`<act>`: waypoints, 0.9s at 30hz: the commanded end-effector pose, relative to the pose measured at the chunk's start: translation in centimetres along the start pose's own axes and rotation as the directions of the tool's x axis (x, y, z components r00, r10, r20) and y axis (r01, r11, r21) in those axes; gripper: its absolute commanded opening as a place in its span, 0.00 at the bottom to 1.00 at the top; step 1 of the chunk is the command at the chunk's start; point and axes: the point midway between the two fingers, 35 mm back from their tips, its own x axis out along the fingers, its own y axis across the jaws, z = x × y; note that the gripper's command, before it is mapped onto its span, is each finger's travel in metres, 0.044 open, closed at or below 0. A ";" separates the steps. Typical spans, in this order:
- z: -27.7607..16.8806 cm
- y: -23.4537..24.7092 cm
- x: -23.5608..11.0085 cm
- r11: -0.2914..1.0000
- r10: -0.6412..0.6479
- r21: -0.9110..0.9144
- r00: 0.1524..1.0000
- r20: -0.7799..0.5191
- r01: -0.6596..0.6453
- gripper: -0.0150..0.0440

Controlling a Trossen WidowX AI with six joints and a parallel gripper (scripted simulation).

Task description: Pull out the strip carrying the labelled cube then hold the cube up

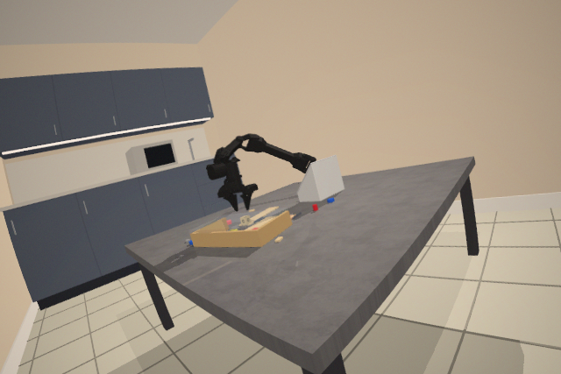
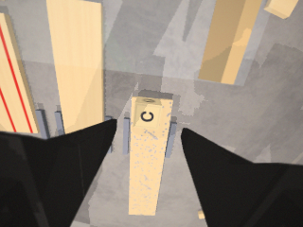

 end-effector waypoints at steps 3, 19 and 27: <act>0.1 0.2 1.2 1.000 0.002 -0.009 1.000 -0.007 -0.003 0.68; 0.0 0.2 3.8 1.000 0.001 -0.009 1.000 -0.007 -0.001 0.68; 0.0 0.3 5.1 1.000 0.000 -0.009 1.000 -0.007 0.000 0.68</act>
